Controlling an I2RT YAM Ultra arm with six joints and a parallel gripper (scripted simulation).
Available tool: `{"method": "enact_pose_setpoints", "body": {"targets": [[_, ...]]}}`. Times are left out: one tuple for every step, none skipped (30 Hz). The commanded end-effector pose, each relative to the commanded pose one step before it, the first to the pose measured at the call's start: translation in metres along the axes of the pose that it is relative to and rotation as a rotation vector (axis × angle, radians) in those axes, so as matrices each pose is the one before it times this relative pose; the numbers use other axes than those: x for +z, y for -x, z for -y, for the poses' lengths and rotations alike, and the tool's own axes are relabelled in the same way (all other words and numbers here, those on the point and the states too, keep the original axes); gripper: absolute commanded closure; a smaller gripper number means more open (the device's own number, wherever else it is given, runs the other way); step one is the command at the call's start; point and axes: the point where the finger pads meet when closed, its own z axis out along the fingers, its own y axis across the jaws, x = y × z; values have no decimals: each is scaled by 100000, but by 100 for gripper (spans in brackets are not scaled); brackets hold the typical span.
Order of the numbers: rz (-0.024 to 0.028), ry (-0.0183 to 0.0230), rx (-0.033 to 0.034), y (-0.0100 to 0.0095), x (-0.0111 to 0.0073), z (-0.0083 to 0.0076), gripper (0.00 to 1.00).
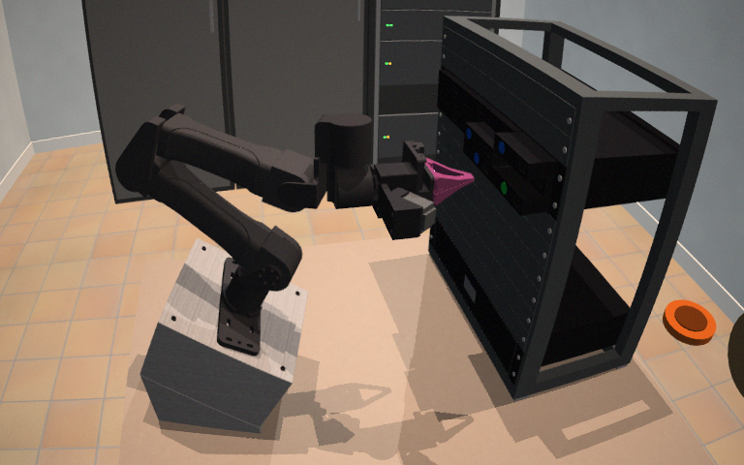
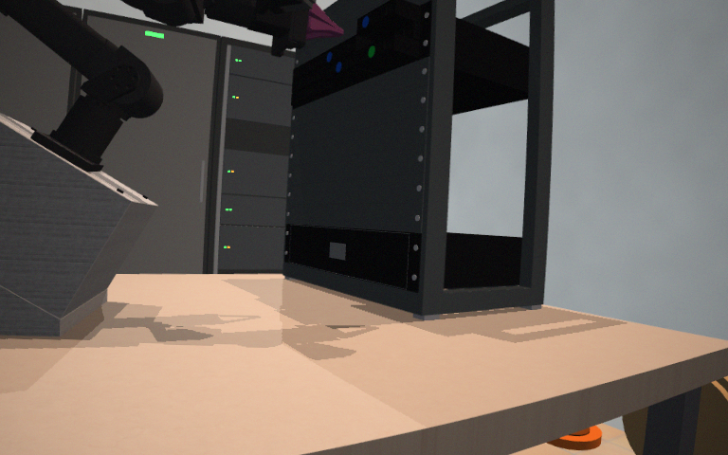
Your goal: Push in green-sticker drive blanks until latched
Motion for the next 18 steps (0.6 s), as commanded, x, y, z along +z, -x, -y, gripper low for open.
{"method": "enact_pose_setpoints", "body": {"targets": [[-1457, 2827, -777, -61, -636, -283, 100], [-9, 1, -12, 96, -116, 132, 100], [-12, -34, -24, 101, -126, 144, 100], [-11, -19, -18, 106, -131, 150, 100], [-12, -30, -22, 109, -136, 155, 100], [-11, -27, -19, 111, -138, 157, 100], [0, 0, 0, 0, 0, 0, 100], [0, 0, 0, 0, 0, 0, 100], [678, -2859, 2138, 550, 166, 1010, 100], [34, 33, 48, 128, -145, 140, 100], [32, 39, 47, 123, -140, 134, 100], [29, 17, 36, 113, -133, 128, 100], [27, 50, 42, 106, -121, 115, 100], [23, 5, 24, 91, -111, 107, 100], [20, 33, 29, 81, -94, 90, 100], [16, 31, 24, 68, -78, 74, 100], [13, 11, 15, 51, -63, 60, 100], [9, 1, 8, 37, -46, 44, 100]]}}
